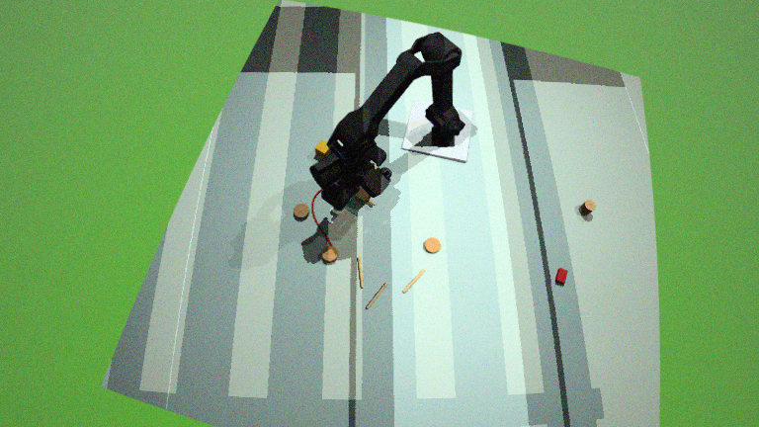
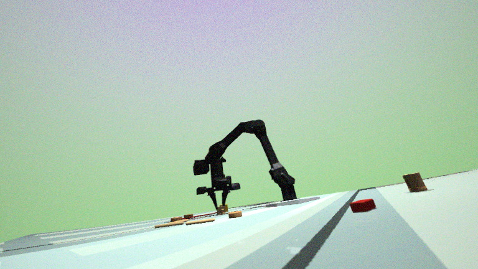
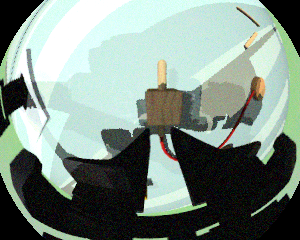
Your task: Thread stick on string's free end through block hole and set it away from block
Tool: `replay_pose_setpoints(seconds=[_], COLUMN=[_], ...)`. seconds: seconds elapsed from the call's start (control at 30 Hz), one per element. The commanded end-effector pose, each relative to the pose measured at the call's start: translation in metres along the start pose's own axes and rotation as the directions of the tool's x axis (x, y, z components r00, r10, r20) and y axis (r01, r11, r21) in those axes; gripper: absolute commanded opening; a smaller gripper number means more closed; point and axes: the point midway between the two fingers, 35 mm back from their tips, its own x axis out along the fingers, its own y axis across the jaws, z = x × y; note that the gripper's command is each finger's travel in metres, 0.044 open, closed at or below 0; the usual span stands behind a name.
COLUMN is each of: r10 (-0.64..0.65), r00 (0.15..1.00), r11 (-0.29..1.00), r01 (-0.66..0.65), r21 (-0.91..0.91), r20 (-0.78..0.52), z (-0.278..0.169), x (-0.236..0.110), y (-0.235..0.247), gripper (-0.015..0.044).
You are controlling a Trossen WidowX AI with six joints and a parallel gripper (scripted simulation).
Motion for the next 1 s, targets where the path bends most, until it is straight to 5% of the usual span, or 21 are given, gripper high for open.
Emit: replay_pose_setpoints(seconds=[0.0, 0.1, 0.37, 0.5, 0.73, 0.97], r10=[-0.012, -0.011, -0.024, -0.024, -0.021, -0.017], r00=[1.0, 1.0, 1.0, 1.0, 1.0, 1.0], r11=[1.0, 1.0, 1.0, 0.949, 0.566, 0.045], r01=[0.012, 0.011, 0.024, 0.023, 0.008, -0.01], r21=[0.001, 0.001, 0.012, 0.314, 0.824, 0.999], r20=[-0.003, -0.003, -0.005, -0.002, 0.005, 0.011], z=[-0.002, -0.002, -0.002, 0.003, 0.016, 0.027], x=[-0.036, -0.074, -0.073, -0.073, -0.073, -0.074], y=[-0.004, -0.002, -0.003, -0.004, -0.004, -0.004], gripper=[0.0123, 0.0123, 0.0123, 0.0123, 0.0123, 0.0123])
